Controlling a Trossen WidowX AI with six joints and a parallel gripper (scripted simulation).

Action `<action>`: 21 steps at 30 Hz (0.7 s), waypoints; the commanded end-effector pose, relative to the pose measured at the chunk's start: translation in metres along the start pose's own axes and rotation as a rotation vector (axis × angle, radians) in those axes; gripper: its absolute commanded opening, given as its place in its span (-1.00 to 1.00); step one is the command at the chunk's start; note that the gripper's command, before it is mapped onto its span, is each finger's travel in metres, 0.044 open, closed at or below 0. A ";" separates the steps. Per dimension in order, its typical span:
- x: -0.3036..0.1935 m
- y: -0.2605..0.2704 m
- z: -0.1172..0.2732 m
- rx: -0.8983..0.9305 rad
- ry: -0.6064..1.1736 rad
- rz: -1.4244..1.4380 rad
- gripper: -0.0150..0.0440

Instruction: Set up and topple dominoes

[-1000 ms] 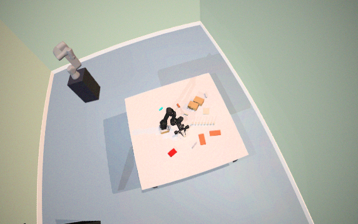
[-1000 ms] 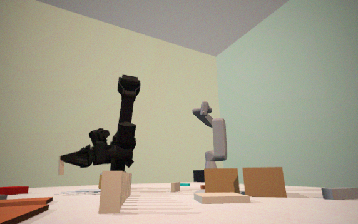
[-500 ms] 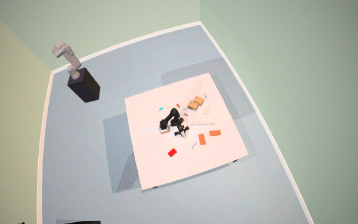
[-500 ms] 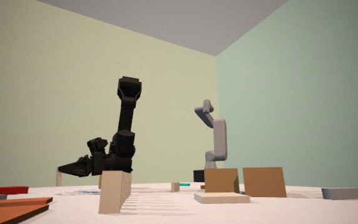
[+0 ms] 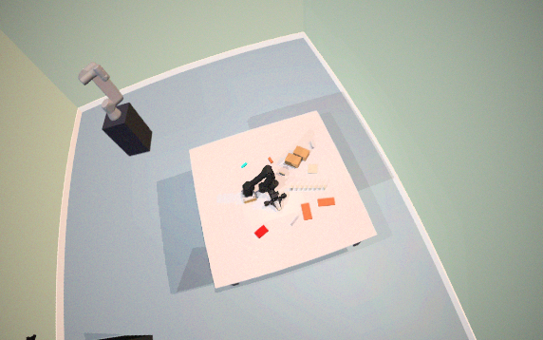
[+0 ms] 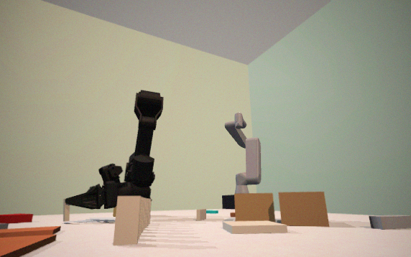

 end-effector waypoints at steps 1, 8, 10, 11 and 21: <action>0.000 -0.001 0.000 -0.004 -0.002 -0.004 -0.13; 0.000 -0.001 0.000 -0.004 -0.002 -0.004 0.41; 0.000 -0.001 0.000 -0.004 -0.002 -0.004 0.58; 0.000 -0.001 0.000 -0.004 -0.002 -0.004 0.67; 0.014 0.002 0.001 -0.003 -0.001 -0.003 1.00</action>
Point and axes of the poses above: the point midway between the two fingers, 35 mm back from their tips, its own z axis back along the fingers, its own y axis across the jaws, x = y × z, the point moved 1 cm from there along z, back along the fingers
